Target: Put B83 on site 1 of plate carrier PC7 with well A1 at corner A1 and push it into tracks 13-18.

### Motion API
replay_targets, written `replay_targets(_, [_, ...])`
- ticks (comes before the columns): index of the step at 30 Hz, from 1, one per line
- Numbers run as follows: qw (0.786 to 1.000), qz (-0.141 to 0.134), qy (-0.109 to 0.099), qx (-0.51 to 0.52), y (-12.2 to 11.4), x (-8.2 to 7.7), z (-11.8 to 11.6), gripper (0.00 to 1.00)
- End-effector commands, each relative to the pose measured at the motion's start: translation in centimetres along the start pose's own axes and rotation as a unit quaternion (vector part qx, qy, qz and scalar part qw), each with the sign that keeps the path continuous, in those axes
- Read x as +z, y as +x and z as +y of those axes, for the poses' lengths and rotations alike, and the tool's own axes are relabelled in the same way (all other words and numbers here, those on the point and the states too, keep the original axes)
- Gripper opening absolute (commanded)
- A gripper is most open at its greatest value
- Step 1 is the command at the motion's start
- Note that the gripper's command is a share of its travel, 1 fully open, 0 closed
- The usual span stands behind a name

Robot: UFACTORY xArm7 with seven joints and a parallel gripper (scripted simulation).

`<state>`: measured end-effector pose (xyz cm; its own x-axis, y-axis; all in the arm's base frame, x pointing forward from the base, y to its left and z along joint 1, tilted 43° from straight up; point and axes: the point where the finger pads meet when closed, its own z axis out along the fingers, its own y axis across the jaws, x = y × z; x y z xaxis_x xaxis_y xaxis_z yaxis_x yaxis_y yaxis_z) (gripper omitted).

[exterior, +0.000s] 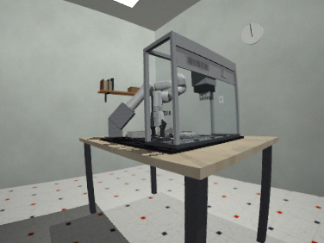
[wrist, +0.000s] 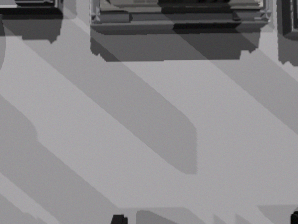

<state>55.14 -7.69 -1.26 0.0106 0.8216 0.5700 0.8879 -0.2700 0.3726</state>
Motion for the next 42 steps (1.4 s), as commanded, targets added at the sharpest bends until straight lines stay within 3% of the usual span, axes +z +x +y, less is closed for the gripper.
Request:
replay_targets(1, [1.000,-0.002,-0.002,0.000,-0.1,-1.0,0.2,1.00])
replay_targets(42, [1.000,-0.001,-0.002,0.000,-0.1,-7.2,0.1,1.00])
